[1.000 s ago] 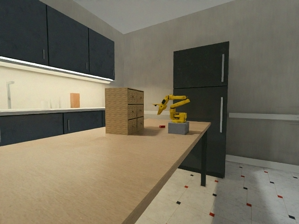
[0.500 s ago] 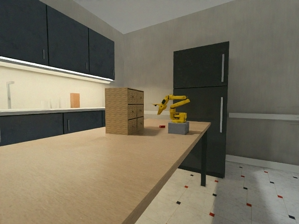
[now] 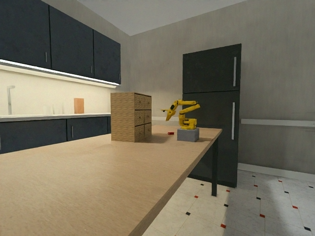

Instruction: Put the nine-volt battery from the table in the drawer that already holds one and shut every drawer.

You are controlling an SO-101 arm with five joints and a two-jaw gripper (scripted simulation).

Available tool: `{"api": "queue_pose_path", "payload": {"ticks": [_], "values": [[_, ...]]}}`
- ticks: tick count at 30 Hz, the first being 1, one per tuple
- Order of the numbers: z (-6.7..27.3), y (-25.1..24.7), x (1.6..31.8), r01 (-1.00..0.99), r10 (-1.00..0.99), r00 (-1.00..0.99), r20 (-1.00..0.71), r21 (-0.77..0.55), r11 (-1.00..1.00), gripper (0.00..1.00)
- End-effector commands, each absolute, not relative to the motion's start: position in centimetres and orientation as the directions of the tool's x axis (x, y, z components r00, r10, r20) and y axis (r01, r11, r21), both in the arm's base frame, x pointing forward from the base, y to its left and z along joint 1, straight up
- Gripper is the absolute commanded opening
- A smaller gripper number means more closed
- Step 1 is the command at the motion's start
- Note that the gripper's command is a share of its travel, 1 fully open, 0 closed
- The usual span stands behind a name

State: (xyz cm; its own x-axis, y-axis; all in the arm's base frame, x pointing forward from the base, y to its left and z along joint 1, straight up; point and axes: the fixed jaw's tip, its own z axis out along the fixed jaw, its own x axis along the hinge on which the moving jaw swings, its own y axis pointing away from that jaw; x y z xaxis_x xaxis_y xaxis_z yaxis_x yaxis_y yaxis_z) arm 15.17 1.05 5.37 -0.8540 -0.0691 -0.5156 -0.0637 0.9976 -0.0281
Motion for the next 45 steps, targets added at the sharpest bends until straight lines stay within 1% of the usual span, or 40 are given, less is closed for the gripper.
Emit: {"api": "queue_pose_path", "payload": {"ticks": [1,17,19,33,36,45], "values": [[5.1,0.9,15.0,-0.046,-0.05,-0.863,-0.502,-0.022,0.999,0.21],[5.1,4.0,18.6,-0.034,0.042,-0.784,-0.62,0.11,0.993,0.21],[5.1,4.0,18.6,-0.034,0.042,-0.784,-0.62,0.11,0.993,0.21],[5.1,7.7,20.7,-0.056,0.152,-0.715,-0.683,0.272,0.961,0.21],[5.0,8.0,20.8,-0.059,0.16,-0.711,-0.685,0.285,0.957,0.21],[5.0,10.6,21.3,-0.089,0.239,-0.68,-0.693,0.402,0.911,0.21]]}}
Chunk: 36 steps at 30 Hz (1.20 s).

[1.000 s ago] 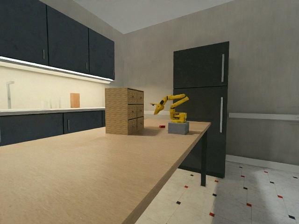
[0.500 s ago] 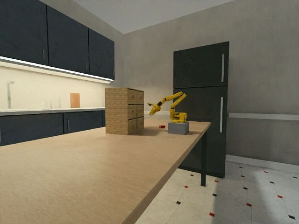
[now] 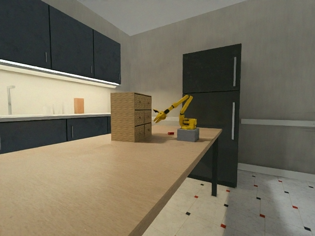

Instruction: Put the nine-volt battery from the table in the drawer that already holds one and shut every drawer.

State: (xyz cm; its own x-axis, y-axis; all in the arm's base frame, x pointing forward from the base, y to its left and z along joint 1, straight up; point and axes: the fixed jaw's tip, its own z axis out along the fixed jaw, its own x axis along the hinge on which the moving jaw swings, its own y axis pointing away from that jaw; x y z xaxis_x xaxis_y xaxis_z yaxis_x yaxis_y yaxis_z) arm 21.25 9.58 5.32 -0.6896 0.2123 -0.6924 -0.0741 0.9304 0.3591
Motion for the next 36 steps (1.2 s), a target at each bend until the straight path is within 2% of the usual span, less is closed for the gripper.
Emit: {"api": "queue_pose_path", "payload": {"ticks": [1,23,36], "values": [[5.0,10.8,21.4,-0.092,0.248,-0.678,-0.692,0.415,0.905,0.21],[4.9,16.2,20.1,-0.171,0.414,-0.672,-0.613,0.673,0.719,0.21],[4.9,17.9,18.9,-0.194,0.462,-0.694,-0.553,0.76,0.62,0.21]]}}
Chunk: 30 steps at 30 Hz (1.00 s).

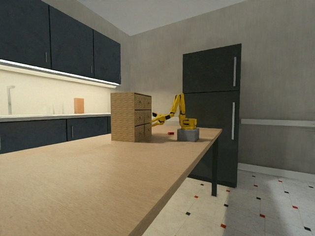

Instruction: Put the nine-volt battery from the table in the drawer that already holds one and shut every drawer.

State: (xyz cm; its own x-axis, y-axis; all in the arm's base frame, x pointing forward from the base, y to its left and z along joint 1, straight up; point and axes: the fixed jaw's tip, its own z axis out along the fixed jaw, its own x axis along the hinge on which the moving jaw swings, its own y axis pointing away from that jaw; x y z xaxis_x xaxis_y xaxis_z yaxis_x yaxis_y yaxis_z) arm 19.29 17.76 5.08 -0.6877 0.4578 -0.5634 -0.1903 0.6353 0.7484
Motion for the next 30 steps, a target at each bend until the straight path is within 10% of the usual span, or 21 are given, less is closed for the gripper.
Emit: {"api": "queue_pose_path", "payload": {"ticks": [1,30], "values": [[4.9,17.9,18.9,-0.194,0.462,-0.694,-0.553,0.76,0.62,0.21],[2.9,18.6,21.4,-0.167,0.491,-0.673,-0.553,0.76,0.628,0.21]]}}
